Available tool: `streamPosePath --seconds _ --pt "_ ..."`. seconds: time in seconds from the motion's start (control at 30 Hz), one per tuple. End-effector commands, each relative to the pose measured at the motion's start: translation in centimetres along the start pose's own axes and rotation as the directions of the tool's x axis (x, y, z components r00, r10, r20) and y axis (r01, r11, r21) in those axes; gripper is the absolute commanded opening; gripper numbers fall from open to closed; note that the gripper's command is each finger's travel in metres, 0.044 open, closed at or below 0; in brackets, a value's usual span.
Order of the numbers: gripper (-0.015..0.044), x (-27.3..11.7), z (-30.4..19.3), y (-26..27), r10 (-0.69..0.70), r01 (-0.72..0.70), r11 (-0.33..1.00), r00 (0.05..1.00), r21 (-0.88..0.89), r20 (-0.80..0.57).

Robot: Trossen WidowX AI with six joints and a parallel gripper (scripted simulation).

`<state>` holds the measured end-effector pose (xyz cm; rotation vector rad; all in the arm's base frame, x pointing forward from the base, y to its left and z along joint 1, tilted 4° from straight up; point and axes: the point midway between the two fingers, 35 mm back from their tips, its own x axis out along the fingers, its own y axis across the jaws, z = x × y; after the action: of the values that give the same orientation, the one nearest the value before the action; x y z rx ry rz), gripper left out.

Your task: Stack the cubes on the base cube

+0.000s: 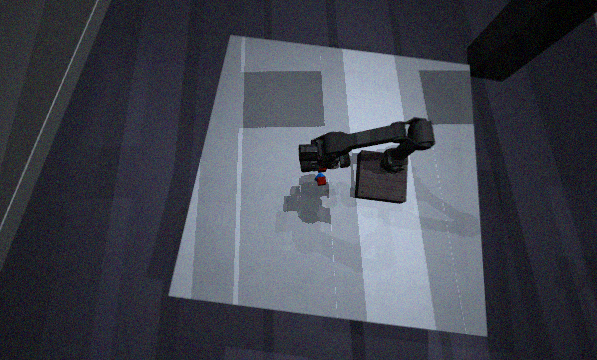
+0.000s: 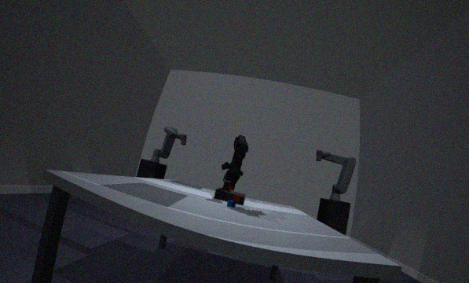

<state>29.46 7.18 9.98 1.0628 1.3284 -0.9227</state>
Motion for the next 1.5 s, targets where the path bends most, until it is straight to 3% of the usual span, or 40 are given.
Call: streamPosePath --seconds 0.0,1.07,1.47 --pt "0.0105 1.0 -0.2 -0.2 -0.009 0.009 1.000 1.000 0.003 0.003" --pt "0.0105 5.9 -0.3 -0.2 -0.008 0.009 1.000 1.000 0.011 -0.006" --pt "0.0105 6.0 -0.3 -0.2 -0.008 0.009 1.000 1.000 0.012 -0.007"
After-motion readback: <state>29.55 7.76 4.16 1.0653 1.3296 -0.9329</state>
